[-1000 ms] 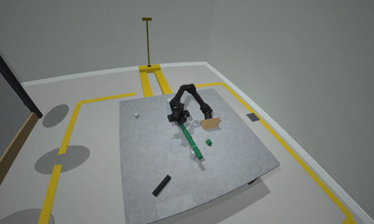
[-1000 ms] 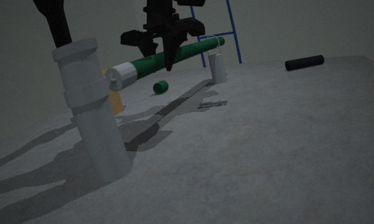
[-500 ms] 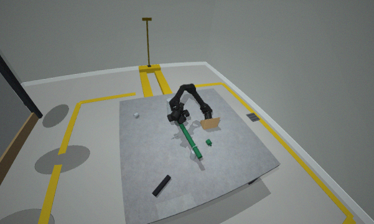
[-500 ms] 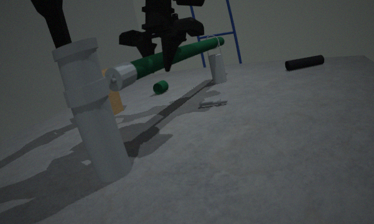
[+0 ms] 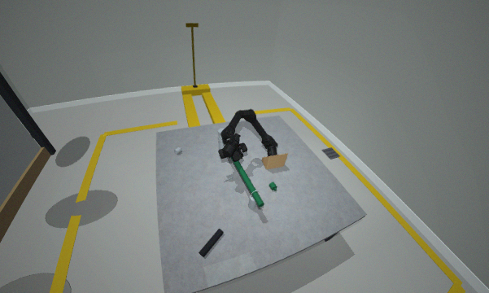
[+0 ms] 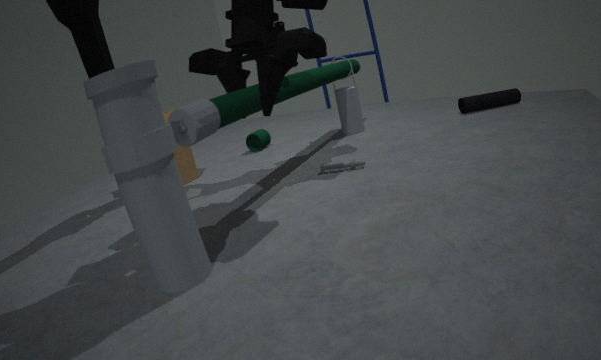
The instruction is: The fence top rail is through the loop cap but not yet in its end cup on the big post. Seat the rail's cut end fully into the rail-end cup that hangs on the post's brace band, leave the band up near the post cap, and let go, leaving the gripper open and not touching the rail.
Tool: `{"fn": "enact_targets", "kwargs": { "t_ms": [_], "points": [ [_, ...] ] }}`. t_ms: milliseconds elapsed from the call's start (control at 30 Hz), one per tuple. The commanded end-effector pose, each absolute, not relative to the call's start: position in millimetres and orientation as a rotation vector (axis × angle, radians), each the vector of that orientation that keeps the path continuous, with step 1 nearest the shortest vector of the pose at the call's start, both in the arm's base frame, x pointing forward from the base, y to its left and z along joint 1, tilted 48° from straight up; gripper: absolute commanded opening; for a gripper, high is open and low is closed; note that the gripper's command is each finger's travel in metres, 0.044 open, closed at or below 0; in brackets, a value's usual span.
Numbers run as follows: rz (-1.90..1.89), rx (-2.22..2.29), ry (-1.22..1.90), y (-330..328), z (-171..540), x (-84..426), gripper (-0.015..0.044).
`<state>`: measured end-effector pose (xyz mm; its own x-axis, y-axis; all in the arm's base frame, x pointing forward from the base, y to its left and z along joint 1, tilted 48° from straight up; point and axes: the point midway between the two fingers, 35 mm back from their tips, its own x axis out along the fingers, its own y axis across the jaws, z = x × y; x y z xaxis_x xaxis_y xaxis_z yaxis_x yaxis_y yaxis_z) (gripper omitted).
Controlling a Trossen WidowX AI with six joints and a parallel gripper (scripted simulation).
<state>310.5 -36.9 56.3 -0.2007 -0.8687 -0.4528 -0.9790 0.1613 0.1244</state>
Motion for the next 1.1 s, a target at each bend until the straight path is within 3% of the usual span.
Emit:
{"fn": "enact_targets", "kwargs": {
  "t_ms": [0, 300, 867, 1067],
  "points": [
    [0.557, -1.805, 2.154, -37.8, 62.6, 312.6, 0.0000],
    [0.572, -1.782, 2.165, -37.1, 56.5, 310.5, 0.0000],
    [0.599, -1.812, 2.117, -10.1, 55.8, 313.7, 0.0440],
    [0.628, -1.843, 2.070, 17.8, 55.2, 314.4, 0.0440]
  ]
}}
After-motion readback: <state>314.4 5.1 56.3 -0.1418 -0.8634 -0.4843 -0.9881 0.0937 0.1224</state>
